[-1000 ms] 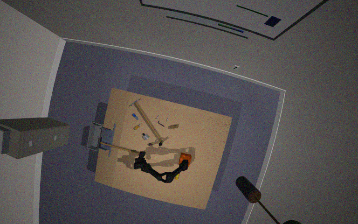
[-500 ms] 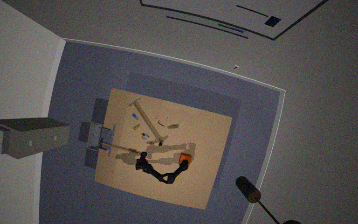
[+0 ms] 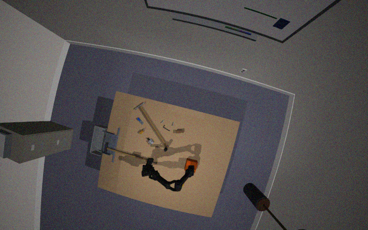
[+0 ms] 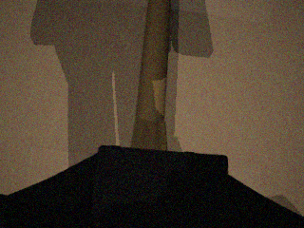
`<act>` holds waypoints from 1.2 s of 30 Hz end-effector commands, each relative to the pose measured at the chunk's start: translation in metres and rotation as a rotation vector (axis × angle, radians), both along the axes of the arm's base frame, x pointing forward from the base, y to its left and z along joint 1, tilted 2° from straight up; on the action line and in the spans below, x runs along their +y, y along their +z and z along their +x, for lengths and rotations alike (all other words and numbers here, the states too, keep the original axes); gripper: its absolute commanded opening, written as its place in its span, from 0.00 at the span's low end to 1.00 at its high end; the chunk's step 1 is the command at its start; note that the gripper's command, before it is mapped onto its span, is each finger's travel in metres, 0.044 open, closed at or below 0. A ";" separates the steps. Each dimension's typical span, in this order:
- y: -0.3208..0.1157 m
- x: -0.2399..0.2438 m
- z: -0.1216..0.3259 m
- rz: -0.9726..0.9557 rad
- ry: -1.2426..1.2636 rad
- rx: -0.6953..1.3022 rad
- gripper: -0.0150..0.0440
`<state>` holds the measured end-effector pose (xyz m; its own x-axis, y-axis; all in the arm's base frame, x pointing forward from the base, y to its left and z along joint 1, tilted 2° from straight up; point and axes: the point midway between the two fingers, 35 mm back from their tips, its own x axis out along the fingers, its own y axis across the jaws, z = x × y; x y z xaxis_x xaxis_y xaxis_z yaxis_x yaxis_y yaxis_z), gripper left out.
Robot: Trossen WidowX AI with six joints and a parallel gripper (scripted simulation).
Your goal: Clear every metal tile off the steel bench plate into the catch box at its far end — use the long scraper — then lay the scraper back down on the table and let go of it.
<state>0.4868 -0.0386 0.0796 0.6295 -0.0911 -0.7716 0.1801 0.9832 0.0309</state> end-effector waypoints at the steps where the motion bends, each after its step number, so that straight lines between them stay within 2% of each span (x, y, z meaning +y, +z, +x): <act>1: 0.009 0.001 -0.004 -0.003 -0.001 -0.022 0.25; 36: 0.009 0.013 -0.049 -0.003 -0.001 -0.023 0.25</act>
<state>0.4409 -0.0270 0.0819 0.6308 -0.0909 -0.7706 0.1797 0.9832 0.0311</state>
